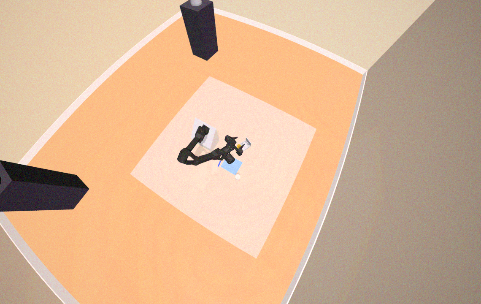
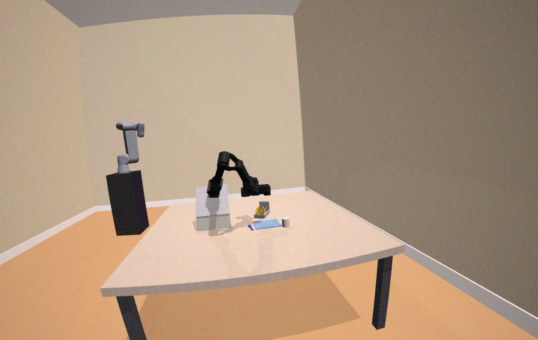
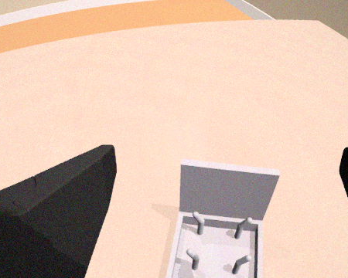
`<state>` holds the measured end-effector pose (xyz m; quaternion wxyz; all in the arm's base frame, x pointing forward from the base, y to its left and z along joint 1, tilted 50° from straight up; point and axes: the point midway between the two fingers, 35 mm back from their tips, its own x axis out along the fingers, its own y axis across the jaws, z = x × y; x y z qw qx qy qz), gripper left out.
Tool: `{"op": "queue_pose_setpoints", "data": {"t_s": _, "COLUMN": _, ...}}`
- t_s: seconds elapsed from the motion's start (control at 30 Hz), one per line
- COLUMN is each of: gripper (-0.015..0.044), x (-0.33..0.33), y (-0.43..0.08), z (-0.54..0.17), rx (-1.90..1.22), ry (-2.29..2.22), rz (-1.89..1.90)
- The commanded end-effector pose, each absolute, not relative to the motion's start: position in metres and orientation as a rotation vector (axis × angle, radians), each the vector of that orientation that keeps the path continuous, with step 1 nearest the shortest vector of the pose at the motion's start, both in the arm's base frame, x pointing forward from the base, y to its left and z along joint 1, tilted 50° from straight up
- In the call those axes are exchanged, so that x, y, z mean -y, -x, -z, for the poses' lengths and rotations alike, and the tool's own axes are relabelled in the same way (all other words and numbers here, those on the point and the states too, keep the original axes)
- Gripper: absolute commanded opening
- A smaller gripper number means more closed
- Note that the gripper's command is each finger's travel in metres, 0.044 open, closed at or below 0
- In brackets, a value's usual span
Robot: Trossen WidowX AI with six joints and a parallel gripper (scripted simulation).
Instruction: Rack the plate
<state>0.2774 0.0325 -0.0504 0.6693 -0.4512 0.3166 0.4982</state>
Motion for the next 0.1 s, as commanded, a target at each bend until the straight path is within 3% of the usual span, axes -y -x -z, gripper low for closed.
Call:
{"op": "queue_pose_setpoints", "data": {"t_s": 0.0, "gripper": 0.0400, "x": -0.0347, "y": -0.2759, "z": 0.0496, "rx": -0.828, "ry": 0.960, "rz": -1.087}}
{"op": "queue_pose_setpoints", "data": {"t_s": 0.07, "gripper": 0.0400, "x": -0.0356, "y": -0.2730, "z": 0.0505, "rx": -0.893, "ry": 0.925, "rz": -1.066}}
